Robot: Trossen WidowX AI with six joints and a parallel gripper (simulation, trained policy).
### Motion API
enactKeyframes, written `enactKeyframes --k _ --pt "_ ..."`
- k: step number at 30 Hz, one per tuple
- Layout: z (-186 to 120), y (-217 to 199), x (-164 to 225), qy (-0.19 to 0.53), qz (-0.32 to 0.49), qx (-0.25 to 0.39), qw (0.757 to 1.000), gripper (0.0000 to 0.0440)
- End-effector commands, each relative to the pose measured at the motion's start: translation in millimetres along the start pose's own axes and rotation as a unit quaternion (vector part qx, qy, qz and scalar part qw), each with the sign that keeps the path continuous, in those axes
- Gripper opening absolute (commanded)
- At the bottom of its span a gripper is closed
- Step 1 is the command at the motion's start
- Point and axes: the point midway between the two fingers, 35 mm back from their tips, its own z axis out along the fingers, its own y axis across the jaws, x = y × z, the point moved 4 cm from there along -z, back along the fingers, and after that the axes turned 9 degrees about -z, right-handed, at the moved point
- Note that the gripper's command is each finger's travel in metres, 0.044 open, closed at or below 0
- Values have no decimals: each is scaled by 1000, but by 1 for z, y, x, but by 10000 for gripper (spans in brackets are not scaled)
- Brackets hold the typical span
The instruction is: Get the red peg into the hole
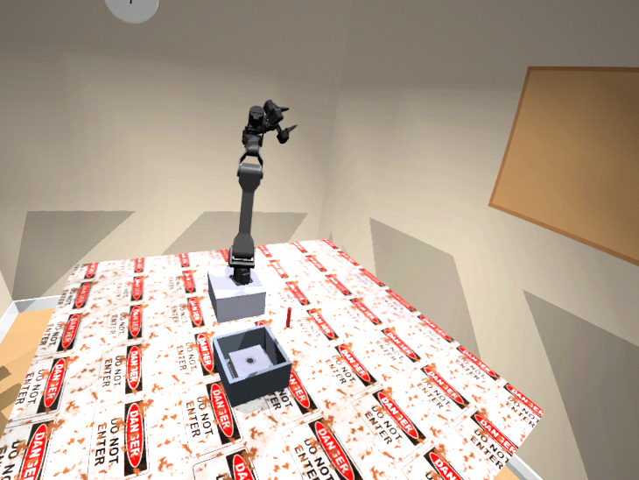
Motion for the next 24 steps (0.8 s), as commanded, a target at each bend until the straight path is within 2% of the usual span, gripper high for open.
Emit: enactKeyframes --k 1,3,12,19,24 --pt "4 -5 1 -1 -13 4 1000 419" --pt "15 -18 5 -3 -45 12 999 440" --pt "73 -100 17 16 -193 47 980 440" --pt "110 -188 11 60 -290 95 950 440" --pt "124 -260 -7 102 -335 143 926 440"
